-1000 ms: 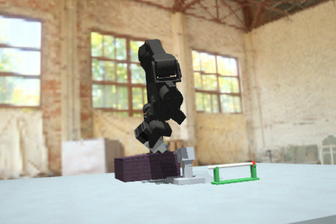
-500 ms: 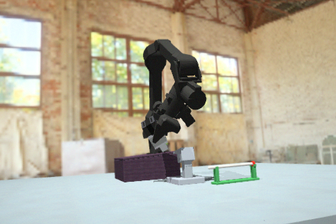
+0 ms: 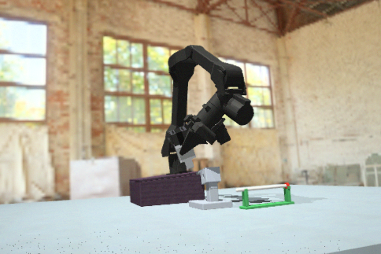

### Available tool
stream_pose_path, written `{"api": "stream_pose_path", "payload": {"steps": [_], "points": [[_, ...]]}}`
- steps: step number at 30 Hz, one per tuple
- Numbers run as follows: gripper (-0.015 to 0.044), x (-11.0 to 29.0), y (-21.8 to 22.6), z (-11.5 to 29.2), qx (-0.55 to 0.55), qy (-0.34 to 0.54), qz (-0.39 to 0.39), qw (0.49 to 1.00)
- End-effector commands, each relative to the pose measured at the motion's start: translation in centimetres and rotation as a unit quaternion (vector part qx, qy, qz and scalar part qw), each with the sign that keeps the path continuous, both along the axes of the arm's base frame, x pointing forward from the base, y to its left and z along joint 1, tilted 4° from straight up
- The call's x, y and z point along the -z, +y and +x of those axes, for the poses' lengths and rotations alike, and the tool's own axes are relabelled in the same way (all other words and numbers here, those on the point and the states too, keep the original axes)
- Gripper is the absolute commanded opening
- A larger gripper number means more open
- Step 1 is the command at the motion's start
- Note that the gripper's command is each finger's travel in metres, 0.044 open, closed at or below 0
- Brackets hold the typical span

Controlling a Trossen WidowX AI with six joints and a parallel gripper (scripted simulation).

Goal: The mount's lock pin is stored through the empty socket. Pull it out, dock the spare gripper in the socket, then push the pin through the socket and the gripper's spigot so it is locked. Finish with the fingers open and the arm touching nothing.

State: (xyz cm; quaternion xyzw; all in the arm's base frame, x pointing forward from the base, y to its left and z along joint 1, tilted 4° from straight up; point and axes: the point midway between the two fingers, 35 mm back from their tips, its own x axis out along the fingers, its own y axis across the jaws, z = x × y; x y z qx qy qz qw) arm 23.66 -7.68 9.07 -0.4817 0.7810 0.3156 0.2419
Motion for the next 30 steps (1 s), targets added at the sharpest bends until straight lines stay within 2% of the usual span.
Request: {"api": "stream_pose_path", "payload": {"steps": [1, 21, 30], "points": [[0.0000, -0.5, 0.5, 0.5, -0.016, -0.013, -0.031, 0.999], [0.0000, -2.7, 4.3, 3.1, -0.107, -0.119, -0.168, 0.973], [0.0000, -3.2, 5.4, 3.7, -0.129, -0.150, -0.191, 0.961]]}}
